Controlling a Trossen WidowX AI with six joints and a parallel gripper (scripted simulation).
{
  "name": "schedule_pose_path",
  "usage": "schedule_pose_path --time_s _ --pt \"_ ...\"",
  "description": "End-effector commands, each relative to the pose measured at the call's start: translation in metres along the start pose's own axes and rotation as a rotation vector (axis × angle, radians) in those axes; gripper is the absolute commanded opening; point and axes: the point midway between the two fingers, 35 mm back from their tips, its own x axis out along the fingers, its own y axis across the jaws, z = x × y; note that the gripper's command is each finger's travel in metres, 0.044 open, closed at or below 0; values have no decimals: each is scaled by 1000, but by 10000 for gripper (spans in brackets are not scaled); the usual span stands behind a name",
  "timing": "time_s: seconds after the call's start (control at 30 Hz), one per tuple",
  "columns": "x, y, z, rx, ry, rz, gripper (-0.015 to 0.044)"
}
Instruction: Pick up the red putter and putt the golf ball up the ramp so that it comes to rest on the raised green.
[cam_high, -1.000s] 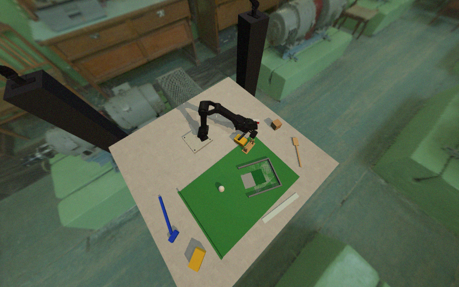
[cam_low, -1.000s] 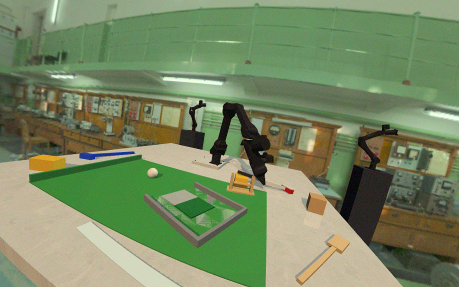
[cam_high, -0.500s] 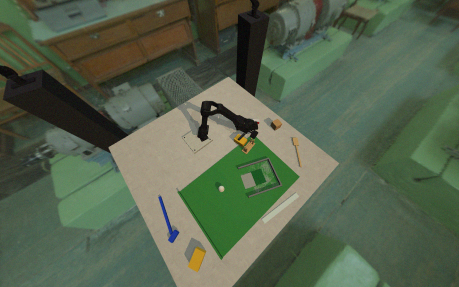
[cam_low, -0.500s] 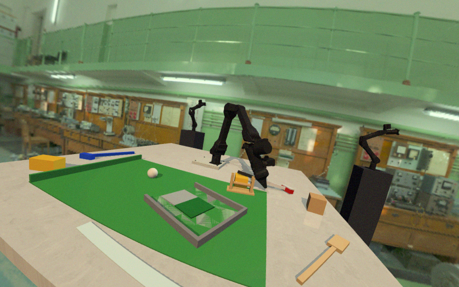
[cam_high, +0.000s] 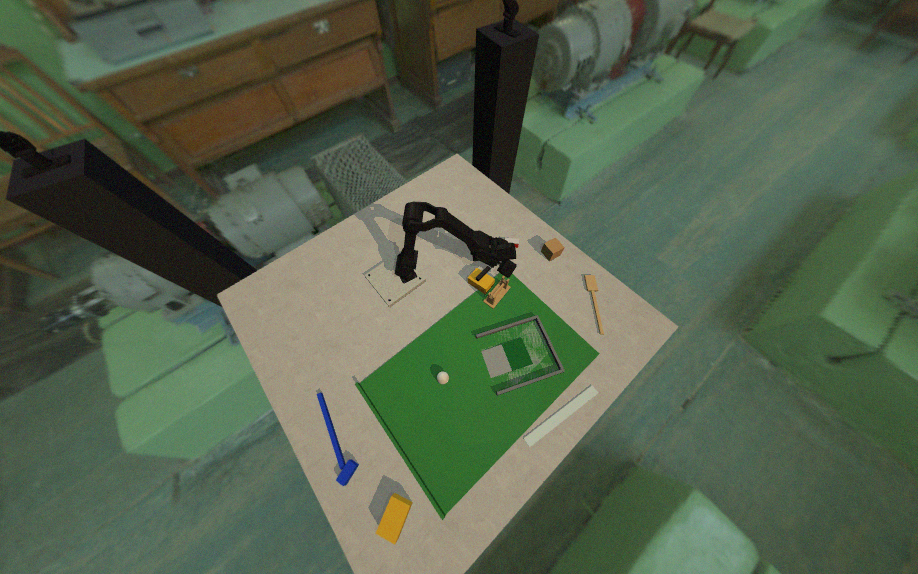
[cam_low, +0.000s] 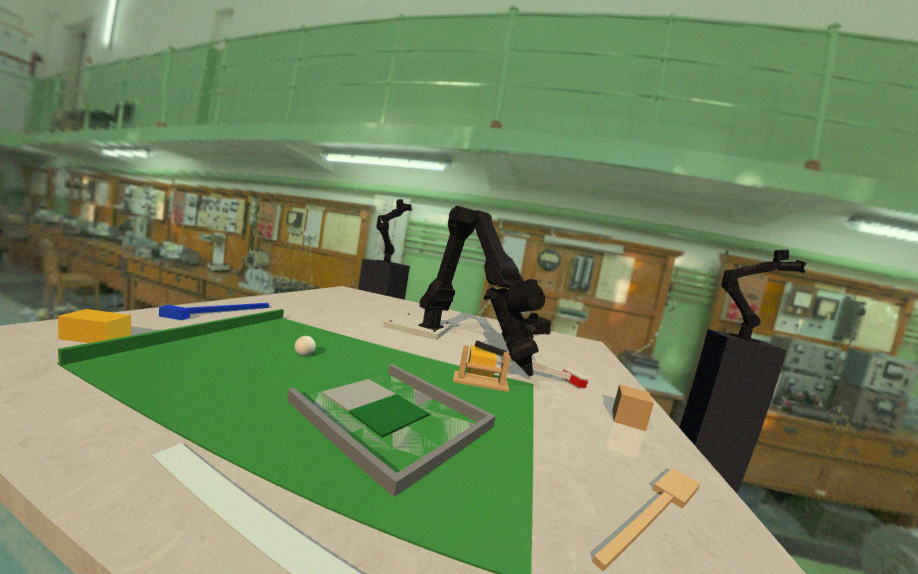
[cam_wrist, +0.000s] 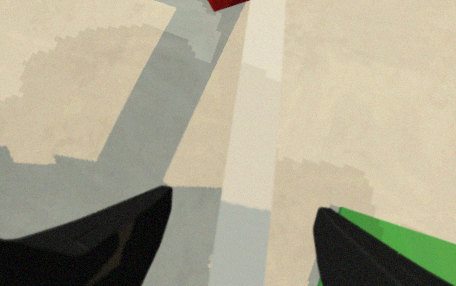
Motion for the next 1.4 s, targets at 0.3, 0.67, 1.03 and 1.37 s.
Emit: schedule_pose_path --time_s 0.3,0.67,1.03,1.37 --pt "0 0 0 0 0 0 20" --pt "-40 -4 27 0 -1 0 0" --pt "-81 -3 48 -2 -1 -6 0" --pt "-109 -56 -2 101 155 -177 0"
